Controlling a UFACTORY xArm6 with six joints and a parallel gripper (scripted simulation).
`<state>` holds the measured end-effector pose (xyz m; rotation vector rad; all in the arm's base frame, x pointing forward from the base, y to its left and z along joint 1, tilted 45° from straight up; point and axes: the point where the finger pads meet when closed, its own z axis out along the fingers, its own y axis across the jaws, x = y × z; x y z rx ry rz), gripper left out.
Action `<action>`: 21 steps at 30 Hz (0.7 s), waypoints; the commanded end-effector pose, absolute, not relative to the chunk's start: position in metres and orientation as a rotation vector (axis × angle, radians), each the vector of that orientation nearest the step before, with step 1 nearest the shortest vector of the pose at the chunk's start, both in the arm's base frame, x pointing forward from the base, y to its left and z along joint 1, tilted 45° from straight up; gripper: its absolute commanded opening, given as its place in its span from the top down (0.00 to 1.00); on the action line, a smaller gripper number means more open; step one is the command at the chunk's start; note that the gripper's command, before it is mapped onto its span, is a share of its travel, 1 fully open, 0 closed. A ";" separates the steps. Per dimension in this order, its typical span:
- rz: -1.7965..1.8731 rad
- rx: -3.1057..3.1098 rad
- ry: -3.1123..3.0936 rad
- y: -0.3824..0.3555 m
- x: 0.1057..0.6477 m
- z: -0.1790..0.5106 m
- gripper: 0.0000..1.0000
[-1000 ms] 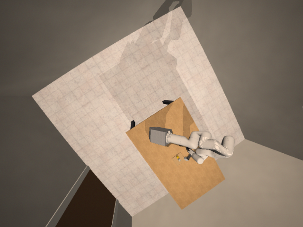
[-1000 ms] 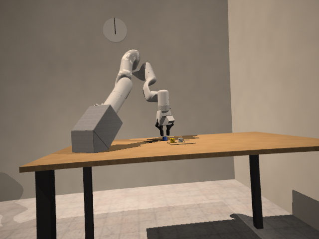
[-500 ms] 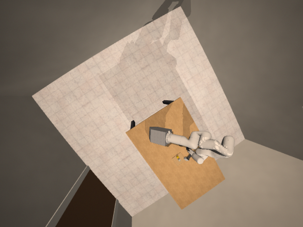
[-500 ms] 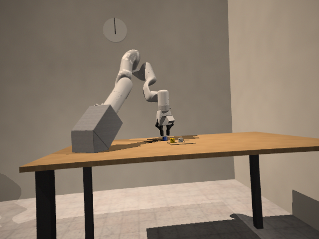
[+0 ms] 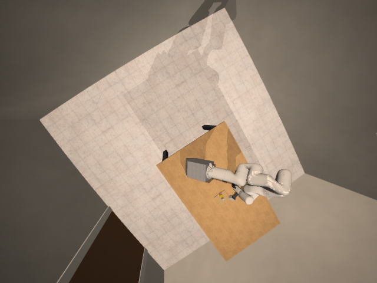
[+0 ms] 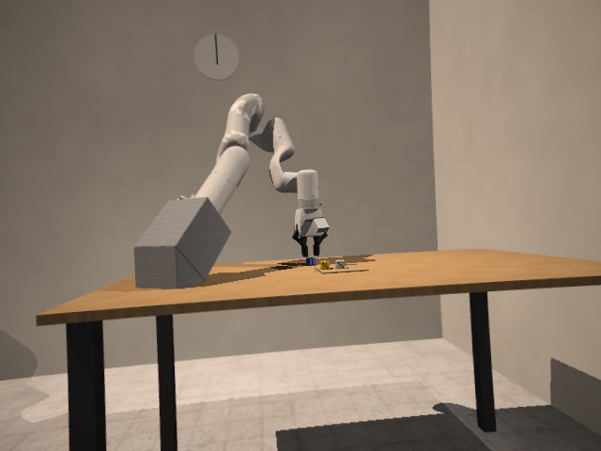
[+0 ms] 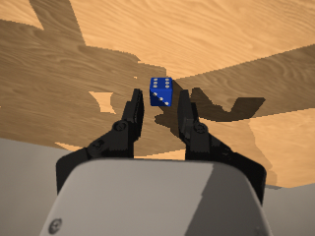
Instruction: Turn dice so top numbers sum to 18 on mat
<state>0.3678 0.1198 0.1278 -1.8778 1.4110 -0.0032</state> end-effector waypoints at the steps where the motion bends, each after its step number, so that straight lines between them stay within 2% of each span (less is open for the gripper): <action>1: -0.005 -1.877 1.411 0.120 0.368 0.128 0.58; 21: -0.005 -1.877 1.411 0.131 0.377 0.114 0.58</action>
